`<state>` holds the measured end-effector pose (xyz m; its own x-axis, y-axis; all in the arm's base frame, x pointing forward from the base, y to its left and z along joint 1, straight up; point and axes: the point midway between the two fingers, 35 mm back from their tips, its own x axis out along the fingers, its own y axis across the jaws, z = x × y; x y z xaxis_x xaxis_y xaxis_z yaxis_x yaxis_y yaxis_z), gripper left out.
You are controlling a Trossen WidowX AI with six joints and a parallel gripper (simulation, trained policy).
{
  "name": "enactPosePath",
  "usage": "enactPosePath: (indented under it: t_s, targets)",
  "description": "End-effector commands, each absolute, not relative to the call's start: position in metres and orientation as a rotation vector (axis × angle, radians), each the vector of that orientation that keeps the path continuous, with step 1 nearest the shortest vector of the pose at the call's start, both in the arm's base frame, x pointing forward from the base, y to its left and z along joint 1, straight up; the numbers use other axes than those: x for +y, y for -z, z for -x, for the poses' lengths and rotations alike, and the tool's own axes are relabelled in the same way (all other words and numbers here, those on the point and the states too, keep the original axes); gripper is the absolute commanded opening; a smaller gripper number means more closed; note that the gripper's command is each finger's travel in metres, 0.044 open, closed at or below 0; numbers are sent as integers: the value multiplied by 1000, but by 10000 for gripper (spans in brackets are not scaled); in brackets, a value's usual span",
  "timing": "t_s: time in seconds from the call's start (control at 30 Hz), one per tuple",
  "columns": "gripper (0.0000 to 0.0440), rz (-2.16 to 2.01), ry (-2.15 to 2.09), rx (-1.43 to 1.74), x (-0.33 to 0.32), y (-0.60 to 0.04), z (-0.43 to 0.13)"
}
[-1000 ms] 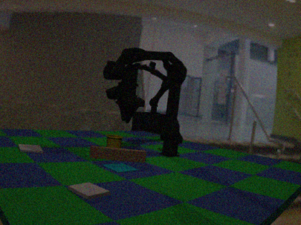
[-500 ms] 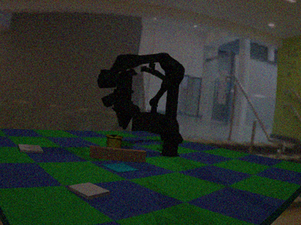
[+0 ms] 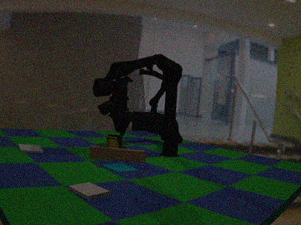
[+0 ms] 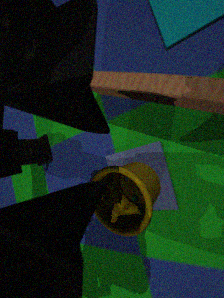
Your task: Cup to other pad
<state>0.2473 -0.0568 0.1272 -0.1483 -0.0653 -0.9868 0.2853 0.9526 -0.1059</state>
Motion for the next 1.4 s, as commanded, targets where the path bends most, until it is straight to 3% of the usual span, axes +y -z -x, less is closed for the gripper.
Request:
enactPosePath:
  t_s: [0.0,0.7,1.0,1.37]
  targets:
    - [206,-153,296,1706,-60,-120,-246]
    - [206,-17,93,1774,-72,-68,-237]
    - [13,82,-19,1777,-75,-61,-236]
    - [9,142,-89,1705,-74,-84,-248]
